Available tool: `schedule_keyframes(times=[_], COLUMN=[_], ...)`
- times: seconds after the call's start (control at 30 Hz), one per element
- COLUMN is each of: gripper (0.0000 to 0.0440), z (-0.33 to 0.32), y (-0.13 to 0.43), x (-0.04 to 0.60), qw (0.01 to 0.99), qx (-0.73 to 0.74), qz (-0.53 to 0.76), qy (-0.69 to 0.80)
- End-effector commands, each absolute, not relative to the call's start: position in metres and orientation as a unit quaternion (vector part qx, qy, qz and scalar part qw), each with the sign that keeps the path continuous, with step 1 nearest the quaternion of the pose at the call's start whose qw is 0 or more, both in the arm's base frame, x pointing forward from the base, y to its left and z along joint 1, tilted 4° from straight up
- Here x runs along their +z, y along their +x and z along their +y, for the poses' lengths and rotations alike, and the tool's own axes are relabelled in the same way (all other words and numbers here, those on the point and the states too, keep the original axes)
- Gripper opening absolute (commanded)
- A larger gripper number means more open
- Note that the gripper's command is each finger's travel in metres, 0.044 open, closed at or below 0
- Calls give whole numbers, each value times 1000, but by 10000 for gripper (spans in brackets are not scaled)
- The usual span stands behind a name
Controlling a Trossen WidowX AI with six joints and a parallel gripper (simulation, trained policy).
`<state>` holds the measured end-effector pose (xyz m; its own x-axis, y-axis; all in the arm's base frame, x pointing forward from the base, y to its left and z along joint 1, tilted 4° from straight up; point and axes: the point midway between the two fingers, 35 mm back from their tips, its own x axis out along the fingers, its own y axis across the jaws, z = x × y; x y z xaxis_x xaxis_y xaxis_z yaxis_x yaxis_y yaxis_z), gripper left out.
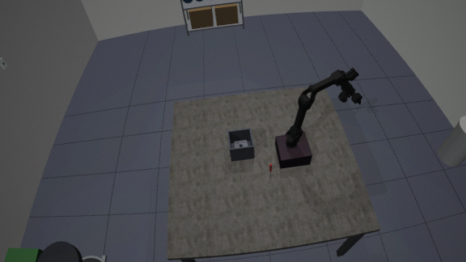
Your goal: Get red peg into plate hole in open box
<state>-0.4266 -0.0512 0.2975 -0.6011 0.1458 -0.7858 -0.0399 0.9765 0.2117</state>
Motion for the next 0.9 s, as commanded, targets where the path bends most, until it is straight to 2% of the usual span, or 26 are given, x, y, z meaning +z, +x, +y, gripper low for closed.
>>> schedule_keyframes(times=[0.0,0.07,0.47,0.87], gripper=[419,440,440,440], z=[-54,-64,-174,-279], y=[-426,-424,-404,-344], x=[298,297,306,331], qw=[445,447,403,361], qx=[108,115,38,-103], qz=[888,887,914,924], qy=[29,24,-14,-66])
